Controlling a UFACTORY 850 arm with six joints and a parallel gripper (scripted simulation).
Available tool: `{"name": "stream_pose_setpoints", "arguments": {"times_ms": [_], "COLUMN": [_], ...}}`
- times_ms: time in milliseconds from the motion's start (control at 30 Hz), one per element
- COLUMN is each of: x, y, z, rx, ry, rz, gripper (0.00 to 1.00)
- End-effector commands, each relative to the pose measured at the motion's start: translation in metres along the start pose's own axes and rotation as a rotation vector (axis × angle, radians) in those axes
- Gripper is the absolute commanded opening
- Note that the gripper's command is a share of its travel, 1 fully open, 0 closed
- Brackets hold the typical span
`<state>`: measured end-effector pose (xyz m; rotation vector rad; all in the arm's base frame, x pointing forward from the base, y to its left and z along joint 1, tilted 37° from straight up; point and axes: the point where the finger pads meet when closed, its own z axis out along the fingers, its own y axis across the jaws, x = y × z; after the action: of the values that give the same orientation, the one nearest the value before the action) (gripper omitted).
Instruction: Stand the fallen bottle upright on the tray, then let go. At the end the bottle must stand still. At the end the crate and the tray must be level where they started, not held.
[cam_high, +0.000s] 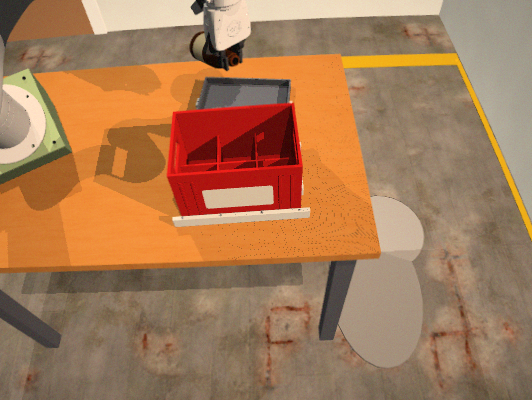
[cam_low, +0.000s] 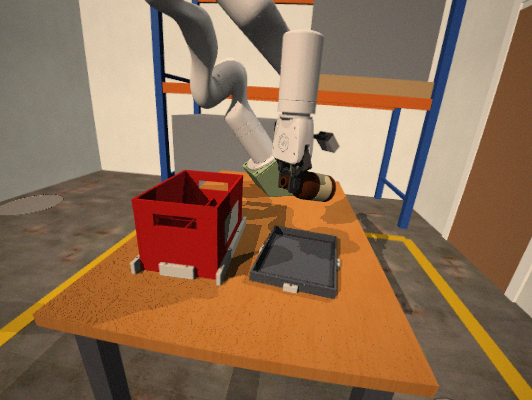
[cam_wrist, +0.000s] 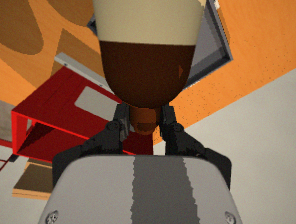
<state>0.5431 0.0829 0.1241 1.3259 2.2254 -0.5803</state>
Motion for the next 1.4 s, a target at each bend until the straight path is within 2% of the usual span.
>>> {"name": "stream_pose_setpoints", "arguments": {"times_ms": [0, 267, 1000, 1367], "x": [-0.0002, -0.0002, -0.0002, 0.0002], "y": [0.0007, 0.0007, 0.0006, -0.0003], "z": [-0.0008, -0.0008, -0.0007, -0.0003], "rx": [-0.001, -0.001, -0.001, 0.002], "ry": [0.001, 0.001, -0.001, -0.041], "rz": [-0.062, -0.139, -0.144, -0.145], "gripper": [0.00, 0.00, 0.00, 0.00]}}
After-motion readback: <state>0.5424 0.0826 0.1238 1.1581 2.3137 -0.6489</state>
